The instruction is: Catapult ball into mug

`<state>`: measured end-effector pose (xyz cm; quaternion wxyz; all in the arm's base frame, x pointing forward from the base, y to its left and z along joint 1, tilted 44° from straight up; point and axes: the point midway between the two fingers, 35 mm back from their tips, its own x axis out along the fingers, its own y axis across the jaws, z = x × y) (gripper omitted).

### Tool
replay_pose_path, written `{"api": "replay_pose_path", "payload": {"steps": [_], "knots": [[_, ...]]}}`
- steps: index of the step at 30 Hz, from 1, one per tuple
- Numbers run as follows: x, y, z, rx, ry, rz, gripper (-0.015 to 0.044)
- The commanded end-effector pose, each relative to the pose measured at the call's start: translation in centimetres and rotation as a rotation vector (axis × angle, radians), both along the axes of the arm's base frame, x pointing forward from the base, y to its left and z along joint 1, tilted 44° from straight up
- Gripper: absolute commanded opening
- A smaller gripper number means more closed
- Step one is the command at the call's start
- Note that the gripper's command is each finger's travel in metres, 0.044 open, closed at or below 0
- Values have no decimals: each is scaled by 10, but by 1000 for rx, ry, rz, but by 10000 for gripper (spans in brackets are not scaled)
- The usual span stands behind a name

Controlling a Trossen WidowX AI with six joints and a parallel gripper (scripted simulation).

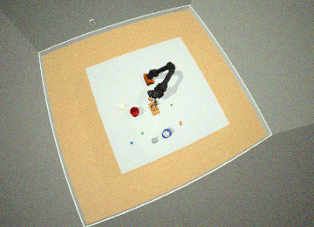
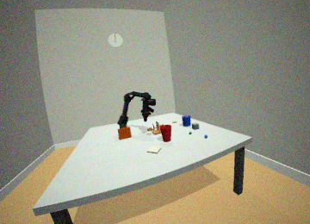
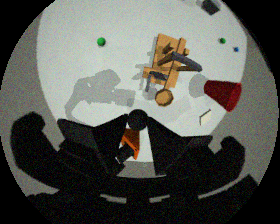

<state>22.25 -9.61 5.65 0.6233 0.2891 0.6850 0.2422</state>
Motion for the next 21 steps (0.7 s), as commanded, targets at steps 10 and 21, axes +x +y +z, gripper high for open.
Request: {"api": "replay_pose_path", "payload": {"steps": [10,21], "knots": [[10,-19,-37,7,83,88,0],[15,-28,-67,17,140,146,0]]}}
